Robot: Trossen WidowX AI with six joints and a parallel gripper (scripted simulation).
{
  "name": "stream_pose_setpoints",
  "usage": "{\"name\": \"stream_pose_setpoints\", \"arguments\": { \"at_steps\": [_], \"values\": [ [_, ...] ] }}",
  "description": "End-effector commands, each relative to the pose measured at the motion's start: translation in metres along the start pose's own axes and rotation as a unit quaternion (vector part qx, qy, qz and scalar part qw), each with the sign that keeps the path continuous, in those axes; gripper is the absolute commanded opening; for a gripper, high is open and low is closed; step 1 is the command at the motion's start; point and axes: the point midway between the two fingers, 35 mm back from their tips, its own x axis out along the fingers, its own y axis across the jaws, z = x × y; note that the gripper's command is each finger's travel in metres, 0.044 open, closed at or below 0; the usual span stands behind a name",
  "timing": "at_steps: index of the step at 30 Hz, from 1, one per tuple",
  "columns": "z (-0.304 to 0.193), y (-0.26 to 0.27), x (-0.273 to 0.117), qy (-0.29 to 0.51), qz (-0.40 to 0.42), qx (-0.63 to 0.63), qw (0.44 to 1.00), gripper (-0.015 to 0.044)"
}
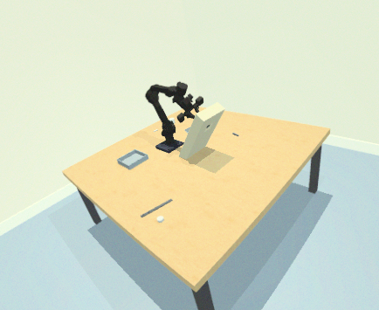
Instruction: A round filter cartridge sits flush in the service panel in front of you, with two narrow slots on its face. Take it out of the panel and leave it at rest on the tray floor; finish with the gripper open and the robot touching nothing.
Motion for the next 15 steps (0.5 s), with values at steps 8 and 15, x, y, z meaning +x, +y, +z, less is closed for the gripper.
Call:
{"name": "stream_pose_setpoints", "arguments": {
  "at_steps": [8, 15],
  "values": [
    [-0.0024, -0.0031, 0.0038, 0.001, -0.003, 0.003, 1.000, 0.0102],
    [-0.0019, -0.0028, 0.0038, 0.001, -0.003, 0.003, 1.000, 0.0102]
  ]
}}
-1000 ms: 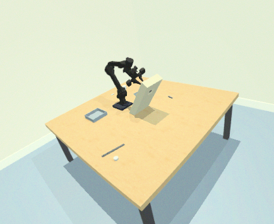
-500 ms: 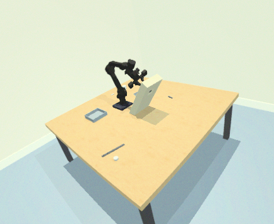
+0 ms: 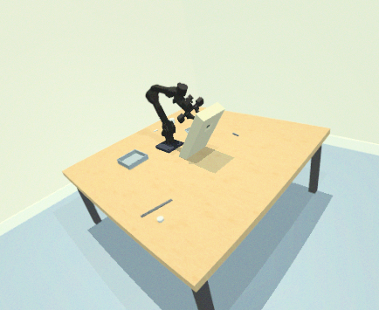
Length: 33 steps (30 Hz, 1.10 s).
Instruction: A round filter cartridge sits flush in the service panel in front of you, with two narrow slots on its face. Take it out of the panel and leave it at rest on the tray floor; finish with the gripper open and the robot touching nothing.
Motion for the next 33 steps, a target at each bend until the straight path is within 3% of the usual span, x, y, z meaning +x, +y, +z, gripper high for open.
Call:
{"name": "stream_pose_setpoints", "arguments": {
  "at_steps": [1, 33],
  "values": [
    [0.0005, -0.0002, 0.0003, 0.000, -0.001, 0.002, 1.000, 0.0102],
    [0.0010, -0.0001, 0.0050, -0.001, -0.001, 0.002, 1.000, 0.0102]
  ]
}}
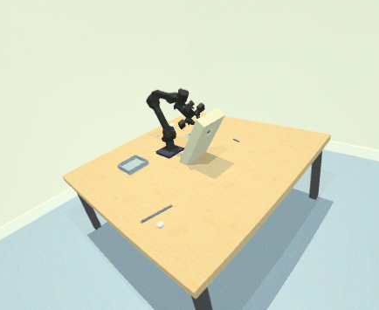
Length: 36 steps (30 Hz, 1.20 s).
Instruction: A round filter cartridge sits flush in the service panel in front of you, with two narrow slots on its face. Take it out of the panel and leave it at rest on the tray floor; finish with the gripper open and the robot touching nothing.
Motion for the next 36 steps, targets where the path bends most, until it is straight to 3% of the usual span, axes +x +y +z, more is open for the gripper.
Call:
{"name": "stream_pose_setpoints", "arguments": {
  "at_steps": [1, 36],
  "values": [
    [0.000, -0.001, 0.003, 0.000, -0.002, 0.002, 1.000, 0.0102],
    [0.000, -0.001, 0.017, -0.001, -0.002, 0.002, 1.000, 0.0102]
  ]
}}
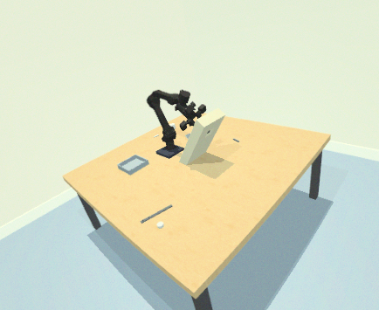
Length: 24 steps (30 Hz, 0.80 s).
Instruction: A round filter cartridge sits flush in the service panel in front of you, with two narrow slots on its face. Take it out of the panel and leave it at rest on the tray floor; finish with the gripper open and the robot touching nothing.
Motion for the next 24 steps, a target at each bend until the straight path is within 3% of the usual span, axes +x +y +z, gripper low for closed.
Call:
{"name": "stream_pose_setpoints", "arguments": {
  "at_steps": [1, 11, 13, 24],
  "values": [
    [0.0002, -0.0007, 0.0043, 0.000, -0.002, 0.003, 1.000, 0.0102],
    [-0.0001, -0.0001, 0.0003, 0.000, 0.000, 0.000, 1.000, 0.0042],
    [-0.0001, -0.0001, 0.0003, 0.000, 0.000, 0.000, 1.000, 0.0000],
    [0.0002, -0.0007, 0.0046, 0.000, -0.002, -0.145, 0.989, 0.0000]
  ]
}}
